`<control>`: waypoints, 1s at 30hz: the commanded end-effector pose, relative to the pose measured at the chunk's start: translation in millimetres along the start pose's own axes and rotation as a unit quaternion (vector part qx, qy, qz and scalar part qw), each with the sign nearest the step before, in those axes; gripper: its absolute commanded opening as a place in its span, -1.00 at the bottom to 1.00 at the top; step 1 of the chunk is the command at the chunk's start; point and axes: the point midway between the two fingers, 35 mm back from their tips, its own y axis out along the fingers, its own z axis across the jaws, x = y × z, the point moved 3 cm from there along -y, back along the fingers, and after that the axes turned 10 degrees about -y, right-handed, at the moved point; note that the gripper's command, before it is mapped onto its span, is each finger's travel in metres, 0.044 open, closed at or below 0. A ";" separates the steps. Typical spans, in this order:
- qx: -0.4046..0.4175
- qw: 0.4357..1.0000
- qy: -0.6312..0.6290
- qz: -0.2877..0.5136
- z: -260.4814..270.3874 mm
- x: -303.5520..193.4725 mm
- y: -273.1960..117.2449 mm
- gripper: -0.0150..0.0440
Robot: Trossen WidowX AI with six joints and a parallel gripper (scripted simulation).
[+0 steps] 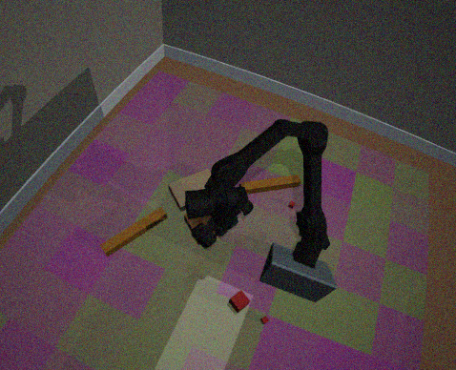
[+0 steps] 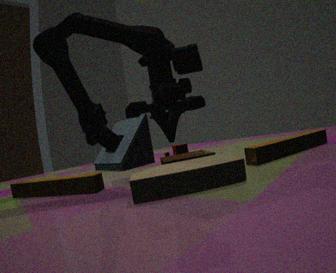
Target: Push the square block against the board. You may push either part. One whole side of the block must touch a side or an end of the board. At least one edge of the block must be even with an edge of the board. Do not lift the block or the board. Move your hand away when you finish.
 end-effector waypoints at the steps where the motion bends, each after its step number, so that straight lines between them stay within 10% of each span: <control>1: 0.004 0.997 0.071 0.001 10.9 -1.9 -1.7 -0.49; 30: 0.001 0.992 0.129 0.001 14.2 4.0 53.5 -0.49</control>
